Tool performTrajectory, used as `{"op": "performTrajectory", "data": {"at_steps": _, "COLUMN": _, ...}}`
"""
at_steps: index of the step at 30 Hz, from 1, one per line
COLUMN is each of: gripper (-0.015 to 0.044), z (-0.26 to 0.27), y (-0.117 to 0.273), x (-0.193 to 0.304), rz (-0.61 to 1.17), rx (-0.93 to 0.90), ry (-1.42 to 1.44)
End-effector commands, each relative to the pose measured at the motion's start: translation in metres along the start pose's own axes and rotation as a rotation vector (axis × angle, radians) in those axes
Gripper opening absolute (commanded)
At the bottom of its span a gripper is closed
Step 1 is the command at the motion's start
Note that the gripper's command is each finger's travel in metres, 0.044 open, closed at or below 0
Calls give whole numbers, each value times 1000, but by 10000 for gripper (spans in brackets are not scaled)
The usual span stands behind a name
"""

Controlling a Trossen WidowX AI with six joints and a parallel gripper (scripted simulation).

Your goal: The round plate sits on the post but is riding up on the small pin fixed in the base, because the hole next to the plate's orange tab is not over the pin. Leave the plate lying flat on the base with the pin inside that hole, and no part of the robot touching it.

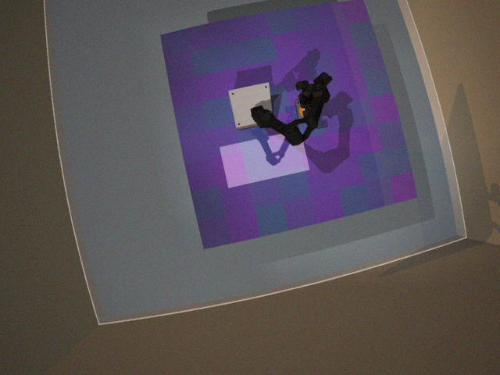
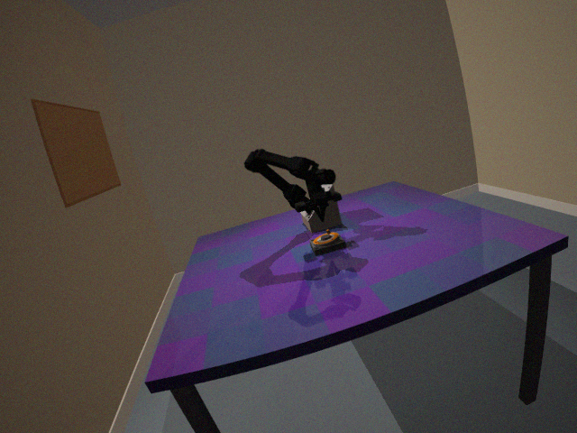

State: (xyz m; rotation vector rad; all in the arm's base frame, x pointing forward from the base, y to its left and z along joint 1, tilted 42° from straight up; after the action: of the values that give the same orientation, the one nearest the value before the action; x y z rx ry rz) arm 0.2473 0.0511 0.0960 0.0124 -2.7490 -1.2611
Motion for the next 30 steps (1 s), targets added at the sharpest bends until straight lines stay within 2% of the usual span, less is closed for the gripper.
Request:
{"op": "performTrajectory", "data": {"at_steps": 1, "gripper": 0, "z": -1, "y": -14, "x": 0, "rz": 3, "rx": 6, "ry": 4}}
{"op": "performTrajectory", "data": {"at_steps": 7, "gripper": 0, "z": -3, "y": -44, "x": 2, "rz": 4, "rx": 8, "ry": 4}}
{"op": "performTrajectory", "data": {"at_steps": 30, "gripper": 0, "z": 16, "y": -46, "x": -11, "rz": 3, "rx": 7, "ry": 3}}
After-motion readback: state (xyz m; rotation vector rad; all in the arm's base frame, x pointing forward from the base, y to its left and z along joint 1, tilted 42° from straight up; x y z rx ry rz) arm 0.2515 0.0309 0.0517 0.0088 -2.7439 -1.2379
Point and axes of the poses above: the point midway between the two fingers, 35 mm back from their tips, its own y axis back along the fingers, its own z axis across the jaws, x = y × z, the point moved 9 cm from there along y, back along the fingers, and after that the axes turned 11 degrees about y, right-handed, at the moved point
